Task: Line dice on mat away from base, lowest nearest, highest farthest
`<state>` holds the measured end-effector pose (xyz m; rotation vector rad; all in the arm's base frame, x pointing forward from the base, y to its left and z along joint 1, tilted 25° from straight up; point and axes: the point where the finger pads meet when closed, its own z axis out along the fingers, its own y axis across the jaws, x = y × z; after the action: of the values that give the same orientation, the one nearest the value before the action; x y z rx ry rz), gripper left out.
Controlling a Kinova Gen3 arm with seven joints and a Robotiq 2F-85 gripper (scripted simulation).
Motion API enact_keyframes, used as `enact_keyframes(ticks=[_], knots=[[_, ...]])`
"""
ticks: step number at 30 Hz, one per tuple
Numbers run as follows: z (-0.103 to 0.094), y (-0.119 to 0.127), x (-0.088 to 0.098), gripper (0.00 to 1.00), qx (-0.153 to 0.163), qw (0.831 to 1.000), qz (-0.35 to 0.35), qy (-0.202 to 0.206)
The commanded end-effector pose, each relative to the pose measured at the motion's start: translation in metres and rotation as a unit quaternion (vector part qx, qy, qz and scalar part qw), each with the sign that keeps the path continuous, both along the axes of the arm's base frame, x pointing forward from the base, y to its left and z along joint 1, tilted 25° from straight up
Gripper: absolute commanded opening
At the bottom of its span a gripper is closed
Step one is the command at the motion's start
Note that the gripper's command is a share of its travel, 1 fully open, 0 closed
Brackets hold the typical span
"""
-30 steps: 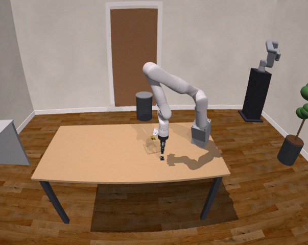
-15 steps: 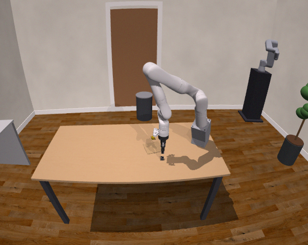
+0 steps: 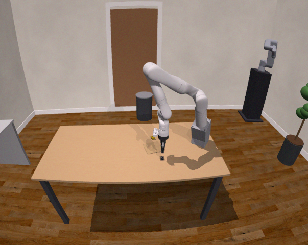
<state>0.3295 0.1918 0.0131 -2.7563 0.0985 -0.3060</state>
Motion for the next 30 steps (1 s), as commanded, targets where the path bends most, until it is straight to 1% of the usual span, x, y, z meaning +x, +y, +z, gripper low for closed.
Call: enact_keyframes(ticks=[1, 21, 30], knots=[[0.0004, -0.0001, 0.0002, 0.41, 0.000, 1.000, 0.000, 0.000], [-0.0001, 0.0001, 0.0004, 0.41, 0.000, 1.000, 0.000, -0.001], [-0.0039, 0.0014, 0.0014, 0.41, 0.000, 1.000, -0.001, -0.002]])
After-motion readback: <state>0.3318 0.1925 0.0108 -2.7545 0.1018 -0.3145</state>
